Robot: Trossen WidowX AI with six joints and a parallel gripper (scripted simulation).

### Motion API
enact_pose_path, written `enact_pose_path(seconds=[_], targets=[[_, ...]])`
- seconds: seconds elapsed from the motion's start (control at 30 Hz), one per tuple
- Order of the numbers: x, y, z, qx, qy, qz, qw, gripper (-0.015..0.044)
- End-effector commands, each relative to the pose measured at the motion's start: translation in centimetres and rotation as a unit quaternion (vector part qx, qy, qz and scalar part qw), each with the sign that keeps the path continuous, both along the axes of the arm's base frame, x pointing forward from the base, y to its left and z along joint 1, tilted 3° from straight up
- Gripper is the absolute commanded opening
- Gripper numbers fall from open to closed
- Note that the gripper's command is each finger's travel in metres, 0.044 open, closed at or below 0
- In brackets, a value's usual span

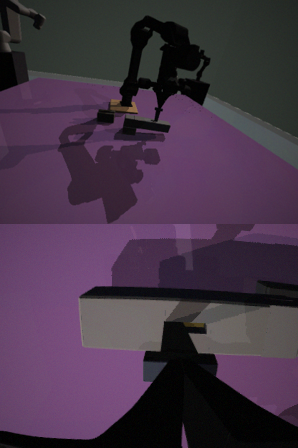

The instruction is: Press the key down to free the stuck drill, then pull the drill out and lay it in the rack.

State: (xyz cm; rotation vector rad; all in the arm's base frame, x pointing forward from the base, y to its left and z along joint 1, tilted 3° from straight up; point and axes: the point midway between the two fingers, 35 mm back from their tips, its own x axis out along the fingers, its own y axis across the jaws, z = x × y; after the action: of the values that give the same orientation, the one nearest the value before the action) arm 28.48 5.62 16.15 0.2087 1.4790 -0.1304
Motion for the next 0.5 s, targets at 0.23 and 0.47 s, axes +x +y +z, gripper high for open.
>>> enact_pose_path(seconds=[0.23, 0.47], targets=[[-0.37, -0.15, -0.15, -0.003, 0.005, -0.002, 1.0, 0.0], [-0.63, -0.07, -0.1, -0.003, 0.005, -0.002, 1.0, 0.0]])
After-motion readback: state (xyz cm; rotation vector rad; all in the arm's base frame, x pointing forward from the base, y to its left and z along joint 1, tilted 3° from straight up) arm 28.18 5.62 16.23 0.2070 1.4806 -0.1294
